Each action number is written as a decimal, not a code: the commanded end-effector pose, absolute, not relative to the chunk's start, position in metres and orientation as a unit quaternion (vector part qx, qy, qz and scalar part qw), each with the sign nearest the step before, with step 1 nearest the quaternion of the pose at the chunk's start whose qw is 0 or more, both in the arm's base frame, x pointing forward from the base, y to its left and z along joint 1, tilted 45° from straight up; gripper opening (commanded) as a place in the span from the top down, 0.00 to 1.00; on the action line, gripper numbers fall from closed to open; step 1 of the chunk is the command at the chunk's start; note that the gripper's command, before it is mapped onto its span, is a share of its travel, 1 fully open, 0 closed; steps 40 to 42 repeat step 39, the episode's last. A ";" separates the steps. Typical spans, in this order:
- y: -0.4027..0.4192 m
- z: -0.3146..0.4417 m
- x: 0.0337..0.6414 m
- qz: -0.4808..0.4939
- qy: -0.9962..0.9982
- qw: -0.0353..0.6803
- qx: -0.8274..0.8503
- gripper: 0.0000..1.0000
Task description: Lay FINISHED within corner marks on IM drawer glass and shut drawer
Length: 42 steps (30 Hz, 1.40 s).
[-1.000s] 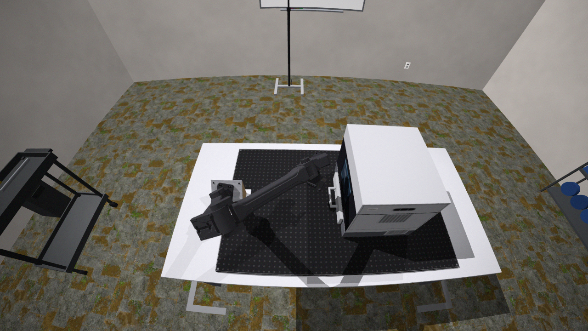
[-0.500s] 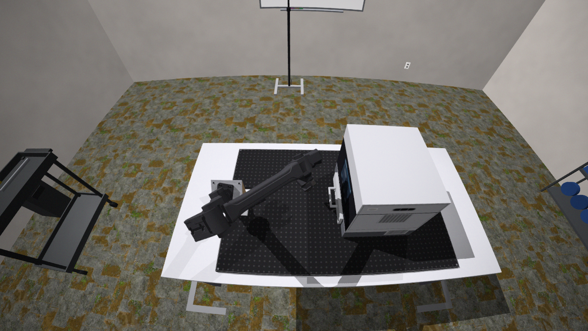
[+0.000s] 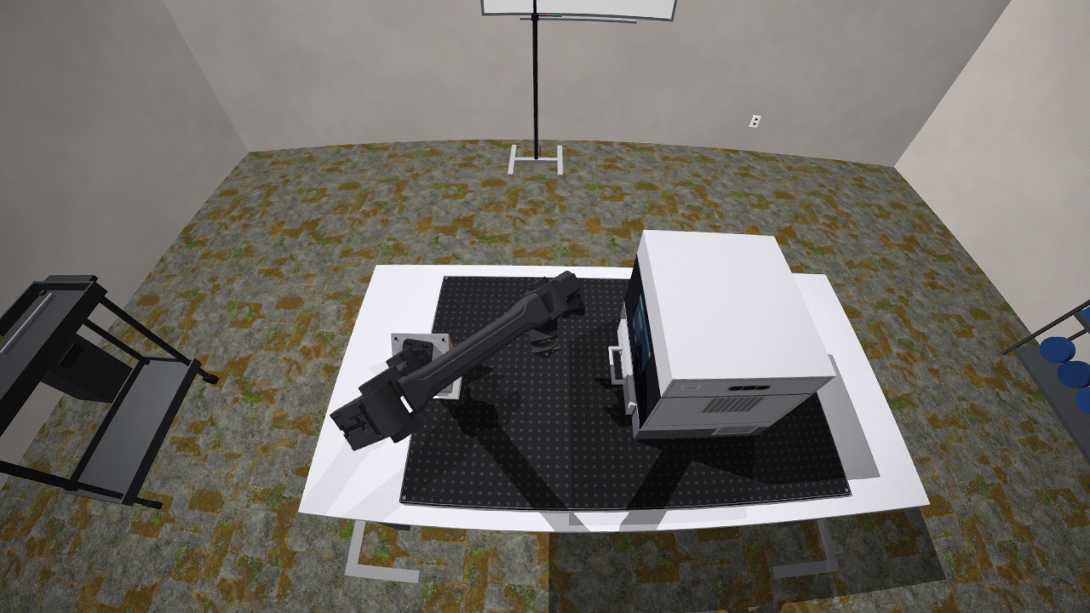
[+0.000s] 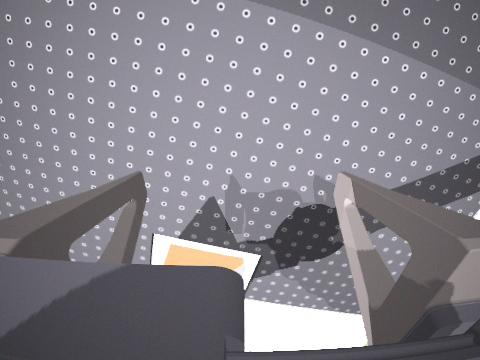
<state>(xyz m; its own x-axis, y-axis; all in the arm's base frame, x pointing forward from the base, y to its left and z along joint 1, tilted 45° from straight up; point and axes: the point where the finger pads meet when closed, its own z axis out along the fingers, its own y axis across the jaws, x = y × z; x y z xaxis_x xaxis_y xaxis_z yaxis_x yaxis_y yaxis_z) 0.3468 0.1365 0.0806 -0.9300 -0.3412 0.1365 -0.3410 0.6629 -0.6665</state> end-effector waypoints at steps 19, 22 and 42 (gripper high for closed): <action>0.143 0.098 0.332 -0.373 0.925 0.040 -0.059 0.00; 0.143 0.098 0.332 -0.373 0.925 0.040 -0.059 0.00; 0.143 0.098 0.332 -0.373 0.925 0.040 -0.059 0.00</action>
